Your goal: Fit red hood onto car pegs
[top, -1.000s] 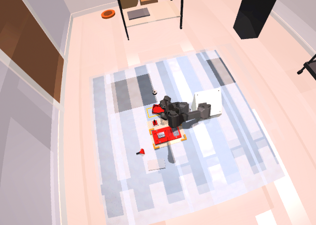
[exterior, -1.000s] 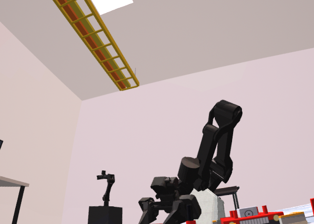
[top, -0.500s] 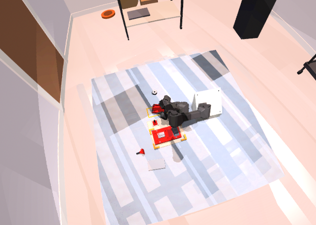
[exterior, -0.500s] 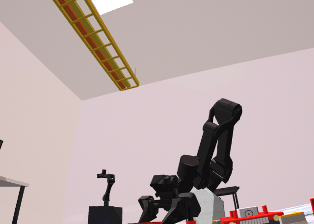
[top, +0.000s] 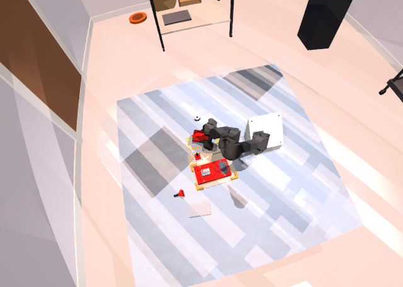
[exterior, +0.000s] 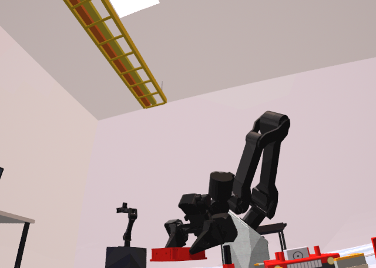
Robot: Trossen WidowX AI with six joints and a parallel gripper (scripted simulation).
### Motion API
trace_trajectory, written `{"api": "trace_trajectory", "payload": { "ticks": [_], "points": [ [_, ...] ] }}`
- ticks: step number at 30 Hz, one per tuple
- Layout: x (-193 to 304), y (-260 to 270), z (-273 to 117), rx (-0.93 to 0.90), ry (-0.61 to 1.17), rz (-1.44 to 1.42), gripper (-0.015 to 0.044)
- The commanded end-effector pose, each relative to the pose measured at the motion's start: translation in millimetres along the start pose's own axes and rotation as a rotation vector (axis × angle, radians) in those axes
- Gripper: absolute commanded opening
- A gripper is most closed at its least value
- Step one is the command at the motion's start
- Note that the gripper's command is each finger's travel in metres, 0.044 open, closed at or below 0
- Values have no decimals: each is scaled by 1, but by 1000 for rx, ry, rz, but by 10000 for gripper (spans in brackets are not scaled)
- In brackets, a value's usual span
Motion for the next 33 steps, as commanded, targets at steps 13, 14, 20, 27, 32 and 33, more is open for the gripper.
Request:
{"api": "trace_trajectory", "payload": {
  "ticks": [13, 14, 20, 27, 32, 33],
  "points": [
    [-23, -5, -23, -4, -4, -6, 0],
    [-23, -5, -22, -4, -4, -15, 0],
    [-22, -5, -21, -4, -4, -122, 0],
    [-22, -5, -20, -4, -4, -309, 0],
    [-22, -5, -20, -3, -4, -444, 0],
    [-22, -5, -20, -3, -5, -471, 0]
  ]
}}
Point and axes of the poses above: the point midway between the two fingers, 35 mm back from their tips, its own z axis out along the fingers, its own y axis across the jaws, x = y × z, the point moved 10 cm from there along -z, back along the fingers, and after that the axes turned 4 degrees about -z, right-handed, at the moved point
